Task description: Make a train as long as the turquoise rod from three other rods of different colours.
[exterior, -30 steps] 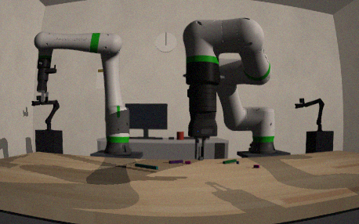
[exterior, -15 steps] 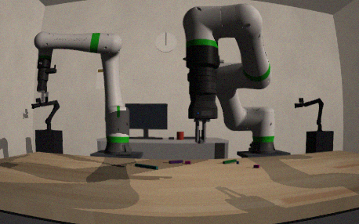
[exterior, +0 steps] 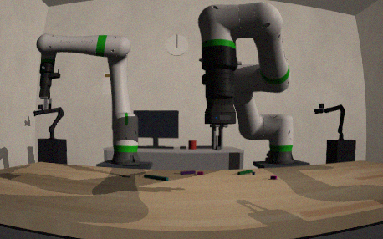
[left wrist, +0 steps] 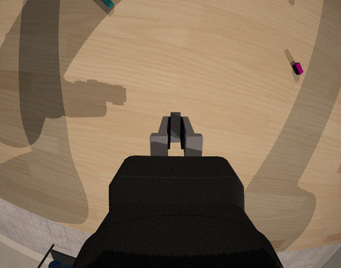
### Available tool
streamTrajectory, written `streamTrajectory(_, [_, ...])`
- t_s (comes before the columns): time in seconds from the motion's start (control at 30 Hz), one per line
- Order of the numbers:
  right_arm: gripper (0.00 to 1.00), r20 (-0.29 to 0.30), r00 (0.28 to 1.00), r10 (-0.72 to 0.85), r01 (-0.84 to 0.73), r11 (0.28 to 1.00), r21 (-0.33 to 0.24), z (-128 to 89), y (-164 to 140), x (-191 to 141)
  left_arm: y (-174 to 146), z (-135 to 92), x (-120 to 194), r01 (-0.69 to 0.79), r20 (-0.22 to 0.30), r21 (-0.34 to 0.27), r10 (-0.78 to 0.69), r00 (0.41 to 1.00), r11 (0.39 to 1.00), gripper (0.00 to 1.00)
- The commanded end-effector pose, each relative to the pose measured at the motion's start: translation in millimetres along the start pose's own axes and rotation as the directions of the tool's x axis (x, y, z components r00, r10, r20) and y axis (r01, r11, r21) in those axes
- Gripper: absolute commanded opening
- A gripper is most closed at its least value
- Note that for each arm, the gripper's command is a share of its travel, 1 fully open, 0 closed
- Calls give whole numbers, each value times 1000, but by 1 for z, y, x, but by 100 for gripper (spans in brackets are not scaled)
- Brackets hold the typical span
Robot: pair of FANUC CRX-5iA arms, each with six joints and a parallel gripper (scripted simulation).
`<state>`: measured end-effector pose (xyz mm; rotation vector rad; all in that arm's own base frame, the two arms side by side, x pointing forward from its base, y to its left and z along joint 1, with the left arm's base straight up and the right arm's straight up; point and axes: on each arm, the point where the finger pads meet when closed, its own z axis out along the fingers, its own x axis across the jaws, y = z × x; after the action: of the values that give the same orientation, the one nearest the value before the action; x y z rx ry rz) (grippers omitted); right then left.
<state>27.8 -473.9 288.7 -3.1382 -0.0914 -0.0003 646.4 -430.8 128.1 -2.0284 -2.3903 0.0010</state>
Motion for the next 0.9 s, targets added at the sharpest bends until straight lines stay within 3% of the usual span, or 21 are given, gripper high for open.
streamTrajectory(0.0, [100, 0, 1000, 0, 0, 1000, -2, -1, 0, 0, -3, -13, 17, 95, 7, -6, -95, 995, 995, 24])
streamTrajectory(0.1, [100, 0, 1000, 0, 0, 1000, -2, -1, 0, 0, -5, -17, 24, 135, 7, -5, -135, 991, 991, 24])
streamTrajectory(0.33, [100, 0, 1000, 0, 0, 1000, -2, -1, 0, 0, -34, -35, 77, 377, 8, -3, -377, 926, 926, 24])
streamTrajectory(0.6, [100, 0, 1000, 0, 0, 1000, -2, -1, 0, 0, -73, -37, 123, 553, 8, -2, -553, 833, 833, 24])
streamTrajectory(0.67, [100, 0, 1000, 0, 0, 1000, -2, -1, 0, 0, -73, -37, 123, 553, 8, -2, -553, 833, 833, 24])
streamTrajectory(0.87, [100, 0, 1000, 0, 0, 1000, -2, -1, 0, 0, -116, -29, 163, 686, 8, 0, -686, 727, 727, 24])
